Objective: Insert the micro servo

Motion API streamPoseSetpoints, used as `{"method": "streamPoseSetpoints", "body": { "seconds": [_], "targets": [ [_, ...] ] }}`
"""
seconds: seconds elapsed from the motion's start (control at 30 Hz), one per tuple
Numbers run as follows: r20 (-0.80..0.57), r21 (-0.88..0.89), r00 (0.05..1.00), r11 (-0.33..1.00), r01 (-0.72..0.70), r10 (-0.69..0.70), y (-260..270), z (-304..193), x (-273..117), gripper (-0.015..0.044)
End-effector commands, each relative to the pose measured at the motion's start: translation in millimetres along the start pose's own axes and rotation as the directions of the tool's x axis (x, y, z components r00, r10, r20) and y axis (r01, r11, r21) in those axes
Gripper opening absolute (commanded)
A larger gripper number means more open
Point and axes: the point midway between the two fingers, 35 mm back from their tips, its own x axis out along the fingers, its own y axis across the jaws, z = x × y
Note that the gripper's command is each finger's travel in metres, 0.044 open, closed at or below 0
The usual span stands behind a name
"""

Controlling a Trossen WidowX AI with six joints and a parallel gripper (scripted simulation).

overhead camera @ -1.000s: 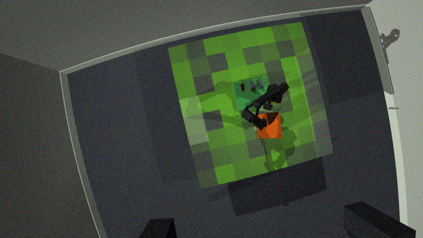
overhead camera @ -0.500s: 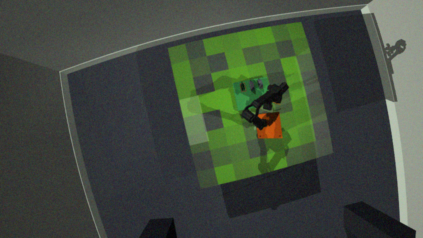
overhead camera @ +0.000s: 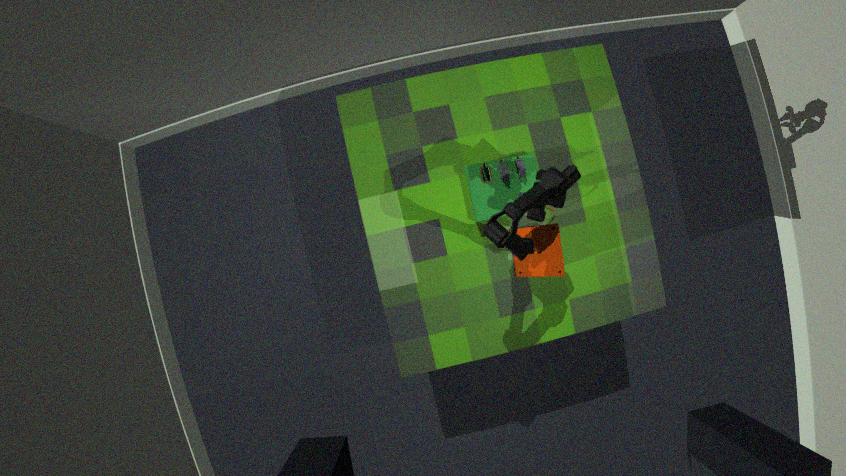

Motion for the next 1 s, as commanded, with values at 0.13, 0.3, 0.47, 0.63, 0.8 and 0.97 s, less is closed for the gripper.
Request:
{"method": "streamPoseSetpoints", "body": {
  "seconds": [0.13,0.3,0.47,0.63,0.8,0.97],
  "targets": [
    [0.007,-0.007,1.000,1.000,-0.011,0.011,-2.2,-1.9,-5.8,0.0000],
    [0.007,-0.007,1.000,1.000,-0.011,0.011,-0.7,-3.7,-5.9,0.0000],
    [0.007,-0.008,1.000,1.000,-0.012,0.012,15.8,-12.0,-6.1,0.0000],
    [0.007,-0.009,1.000,1.000,-0.013,0.013,35.6,-22.0,-6.4,0.0000],
    [0.006,-0.009,1.000,1.000,-0.013,0.013,41.0,-24.9,-6.3,0.0000],
    [0.006,-0.009,1.000,1.000,-0.012,0.013,35.4,-36.7,-6.1,0.0000]
  ]
}}
